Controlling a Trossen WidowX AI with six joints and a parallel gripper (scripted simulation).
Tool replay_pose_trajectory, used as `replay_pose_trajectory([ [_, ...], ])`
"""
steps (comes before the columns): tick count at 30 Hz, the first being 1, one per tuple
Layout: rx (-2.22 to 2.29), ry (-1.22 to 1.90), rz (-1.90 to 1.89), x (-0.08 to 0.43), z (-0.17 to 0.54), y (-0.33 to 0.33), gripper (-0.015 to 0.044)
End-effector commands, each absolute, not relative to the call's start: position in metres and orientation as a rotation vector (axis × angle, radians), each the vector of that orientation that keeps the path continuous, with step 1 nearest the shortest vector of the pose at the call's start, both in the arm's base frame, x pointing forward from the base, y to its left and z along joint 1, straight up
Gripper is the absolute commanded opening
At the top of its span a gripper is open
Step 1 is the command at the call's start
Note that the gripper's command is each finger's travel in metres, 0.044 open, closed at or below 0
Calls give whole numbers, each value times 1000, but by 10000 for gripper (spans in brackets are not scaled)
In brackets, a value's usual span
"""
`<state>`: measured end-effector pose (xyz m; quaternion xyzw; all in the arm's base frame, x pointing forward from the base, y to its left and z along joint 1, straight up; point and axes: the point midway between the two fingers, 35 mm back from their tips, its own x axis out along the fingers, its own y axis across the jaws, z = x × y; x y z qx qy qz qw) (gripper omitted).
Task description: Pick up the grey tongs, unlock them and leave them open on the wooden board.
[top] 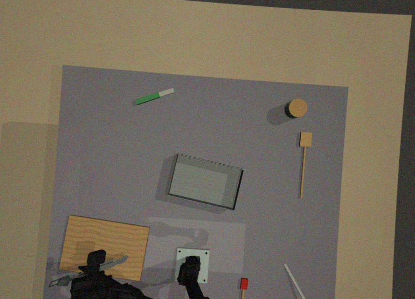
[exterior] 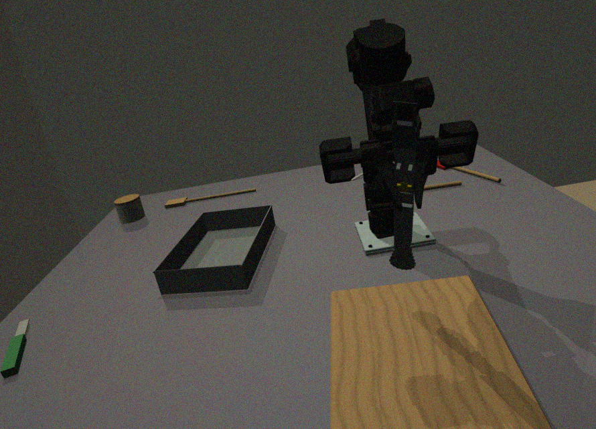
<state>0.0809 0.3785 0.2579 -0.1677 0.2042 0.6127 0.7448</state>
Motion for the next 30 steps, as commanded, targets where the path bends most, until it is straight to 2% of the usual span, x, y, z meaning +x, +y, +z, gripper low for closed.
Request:
replay_pose_trajectory([
  [1,-394,483,1336,82,257,383,-150],
  [30,-676,822,1257,85,227,400,-150],
])
